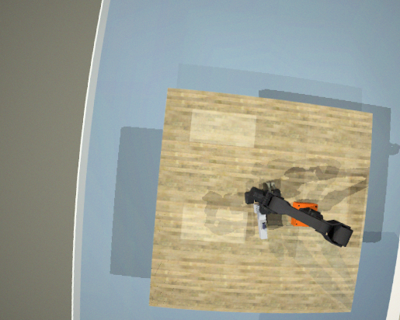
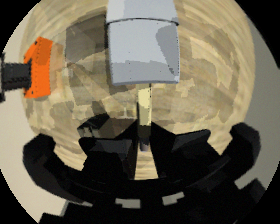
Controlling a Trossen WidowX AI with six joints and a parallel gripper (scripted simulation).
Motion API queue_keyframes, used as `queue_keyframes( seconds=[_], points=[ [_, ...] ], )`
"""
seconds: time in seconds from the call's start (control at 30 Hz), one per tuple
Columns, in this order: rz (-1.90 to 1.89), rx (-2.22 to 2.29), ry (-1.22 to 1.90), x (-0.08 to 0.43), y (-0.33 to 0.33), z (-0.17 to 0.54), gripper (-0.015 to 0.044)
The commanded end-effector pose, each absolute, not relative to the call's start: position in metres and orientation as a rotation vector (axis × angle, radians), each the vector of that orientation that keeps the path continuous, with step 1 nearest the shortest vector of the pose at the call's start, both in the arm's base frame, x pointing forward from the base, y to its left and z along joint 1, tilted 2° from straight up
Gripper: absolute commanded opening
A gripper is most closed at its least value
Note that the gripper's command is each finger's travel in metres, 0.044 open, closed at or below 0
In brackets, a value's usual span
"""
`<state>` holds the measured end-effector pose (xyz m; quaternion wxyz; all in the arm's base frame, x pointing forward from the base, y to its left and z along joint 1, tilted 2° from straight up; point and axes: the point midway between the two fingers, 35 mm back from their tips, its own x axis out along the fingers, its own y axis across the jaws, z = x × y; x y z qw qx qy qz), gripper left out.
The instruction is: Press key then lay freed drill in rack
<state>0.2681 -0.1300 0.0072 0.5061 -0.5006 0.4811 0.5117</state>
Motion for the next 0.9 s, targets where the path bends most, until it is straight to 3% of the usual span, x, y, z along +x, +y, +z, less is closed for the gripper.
queue_keyframes(
  seconds=[0.0,0.87],
  points=[
    [1.229,-1.219,1.161,0.271,-0.136,0.010,0.0000],
    [1.227,-1.221,1.163,0.274,-0.174,0.009,0.0000]
  ],
)
